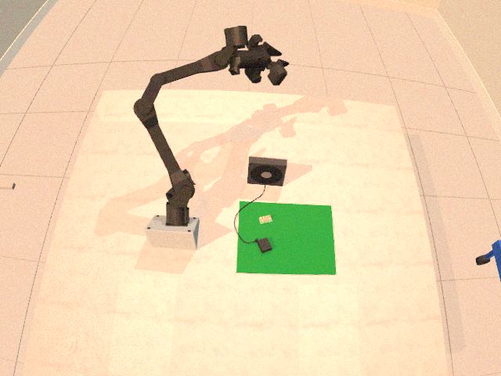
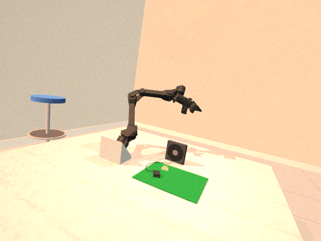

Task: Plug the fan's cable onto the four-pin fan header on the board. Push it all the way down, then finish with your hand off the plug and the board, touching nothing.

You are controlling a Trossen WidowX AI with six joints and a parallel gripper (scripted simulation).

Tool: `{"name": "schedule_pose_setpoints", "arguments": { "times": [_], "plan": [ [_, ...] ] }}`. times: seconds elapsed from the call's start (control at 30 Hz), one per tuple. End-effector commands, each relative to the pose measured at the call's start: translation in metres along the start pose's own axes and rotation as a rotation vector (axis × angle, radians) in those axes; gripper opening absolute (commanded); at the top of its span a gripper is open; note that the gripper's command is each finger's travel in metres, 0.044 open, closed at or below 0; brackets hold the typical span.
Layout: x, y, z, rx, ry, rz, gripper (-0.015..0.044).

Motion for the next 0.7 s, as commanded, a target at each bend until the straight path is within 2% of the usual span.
{"name": "schedule_pose_setpoints", "arguments": {
  "times": [0.0,0.33,0.67],
  "plan": [
    [0.002,0.012,0.044,0.143,0.016,-0.032,0.0210],
    [0.015,0.013,0.189,0.579,0.168,-0.166,0.0210],
    [0.045,-0.047,0.322,0.977,0.469,-0.332,0.0210]
  ]
}}
Point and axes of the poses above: the point midway between the two fingers, 35 mm back from their tips, its own y axis out along the fingers, its own z axis across the jaws, x = y × z, the point moved 6 cm from there along -y, back along the fingers, and after that the axes turned 1 degree about y, right-handed, at the moved point
